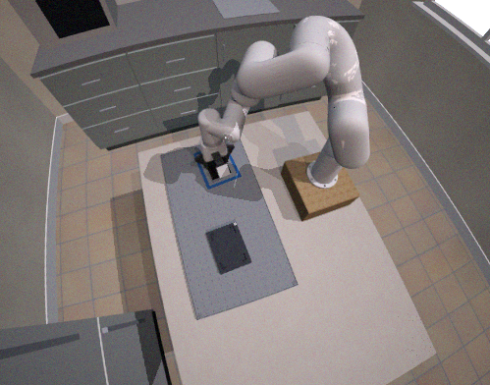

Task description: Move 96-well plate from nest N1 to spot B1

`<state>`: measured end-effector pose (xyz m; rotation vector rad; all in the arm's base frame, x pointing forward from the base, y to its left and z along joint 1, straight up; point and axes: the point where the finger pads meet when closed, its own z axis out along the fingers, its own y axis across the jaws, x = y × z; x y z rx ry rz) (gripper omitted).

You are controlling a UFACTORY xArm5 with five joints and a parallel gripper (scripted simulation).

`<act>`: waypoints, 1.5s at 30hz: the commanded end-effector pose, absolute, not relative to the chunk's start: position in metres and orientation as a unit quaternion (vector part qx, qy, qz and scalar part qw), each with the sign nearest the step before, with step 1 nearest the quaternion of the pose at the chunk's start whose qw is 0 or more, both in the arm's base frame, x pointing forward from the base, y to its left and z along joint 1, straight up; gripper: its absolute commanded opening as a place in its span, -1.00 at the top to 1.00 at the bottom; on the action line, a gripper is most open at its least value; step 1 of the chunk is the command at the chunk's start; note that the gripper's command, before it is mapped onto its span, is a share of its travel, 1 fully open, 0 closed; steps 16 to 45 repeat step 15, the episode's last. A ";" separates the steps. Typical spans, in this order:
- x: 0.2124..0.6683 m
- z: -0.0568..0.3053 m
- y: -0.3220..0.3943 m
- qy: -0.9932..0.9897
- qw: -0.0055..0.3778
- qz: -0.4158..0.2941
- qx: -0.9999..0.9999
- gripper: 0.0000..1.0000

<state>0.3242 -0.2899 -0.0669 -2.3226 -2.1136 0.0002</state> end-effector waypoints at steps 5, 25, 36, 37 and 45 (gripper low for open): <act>0.325 -0.061 -0.291 -0.673 -0.001 0.000 -0.740 -1.00; 0.325 -0.058 -0.291 -0.673 -0.001 0.000 -0.740 -1.00; 0.325 -0.058 -0.291 -0.673 -0.001 0.000 -0.740 -1.00; 0.325 -0.058 -0.291 -0.673 -0.001 0.000 -0.740 -1.00; 0.325 -0.058 -0.291 -0.673 -0.001 0.000 -0.740 -1.00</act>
